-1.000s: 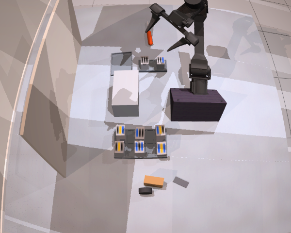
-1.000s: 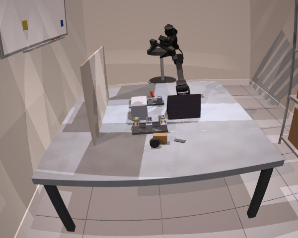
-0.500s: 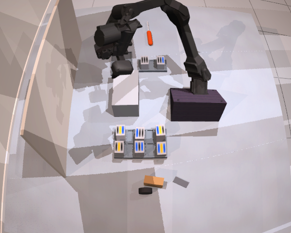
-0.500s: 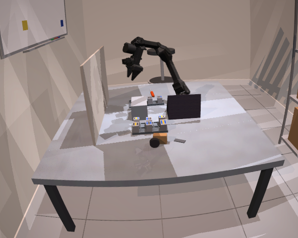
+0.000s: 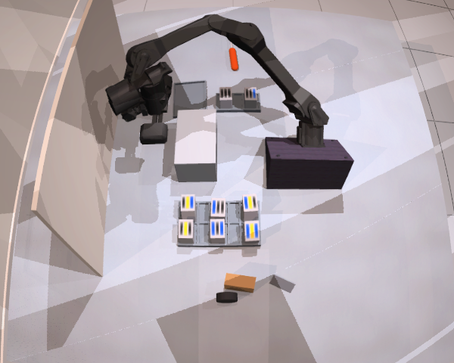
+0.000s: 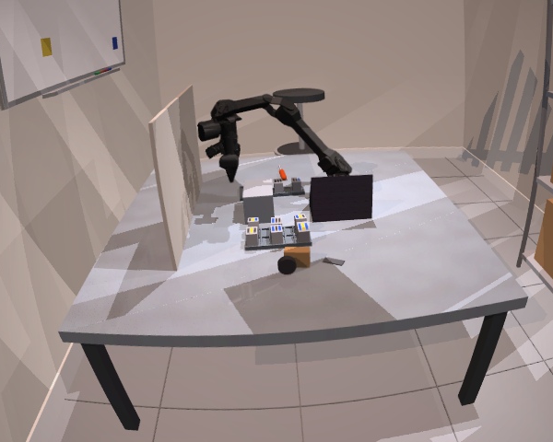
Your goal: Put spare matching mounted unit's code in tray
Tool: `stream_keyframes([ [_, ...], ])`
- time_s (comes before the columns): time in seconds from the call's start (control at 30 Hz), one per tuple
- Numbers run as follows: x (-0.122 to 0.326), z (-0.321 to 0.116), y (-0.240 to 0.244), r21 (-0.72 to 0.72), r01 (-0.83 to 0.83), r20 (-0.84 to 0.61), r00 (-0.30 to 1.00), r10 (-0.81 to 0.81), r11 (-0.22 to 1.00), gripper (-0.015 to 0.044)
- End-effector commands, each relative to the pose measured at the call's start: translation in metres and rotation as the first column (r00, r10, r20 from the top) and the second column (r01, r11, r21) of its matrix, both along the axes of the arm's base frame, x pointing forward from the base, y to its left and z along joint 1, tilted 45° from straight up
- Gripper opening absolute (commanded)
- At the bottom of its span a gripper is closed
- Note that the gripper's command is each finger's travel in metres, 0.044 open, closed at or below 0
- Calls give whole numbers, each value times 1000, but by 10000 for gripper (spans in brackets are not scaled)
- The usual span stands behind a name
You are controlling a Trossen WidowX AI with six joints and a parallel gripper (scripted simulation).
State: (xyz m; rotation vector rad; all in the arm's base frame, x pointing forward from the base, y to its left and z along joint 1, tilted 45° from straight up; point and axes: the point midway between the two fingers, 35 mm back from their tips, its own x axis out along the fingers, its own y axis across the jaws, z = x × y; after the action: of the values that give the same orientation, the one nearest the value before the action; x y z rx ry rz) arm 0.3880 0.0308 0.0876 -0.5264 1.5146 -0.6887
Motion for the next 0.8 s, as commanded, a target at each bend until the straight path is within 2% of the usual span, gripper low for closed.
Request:
stream_keyframes([
  [0.0, 0, -3, -2, 0, 14, -4, 1000, -14, 1000, 440],
  [0.27, -1, -5, 1, 3, 3, -14, 1000, -3, 1000, 440],
  [0.4, -27, -34, 47, 77, -225, -219, 947, 237, 971, 440],
  [0.57, -78, -72, 100, 232, -486, -454, 712, 535, 843, 440],
  [0.77, -155, -112, 141, 475, -649, -617, 236, 751, 594, 440],
])
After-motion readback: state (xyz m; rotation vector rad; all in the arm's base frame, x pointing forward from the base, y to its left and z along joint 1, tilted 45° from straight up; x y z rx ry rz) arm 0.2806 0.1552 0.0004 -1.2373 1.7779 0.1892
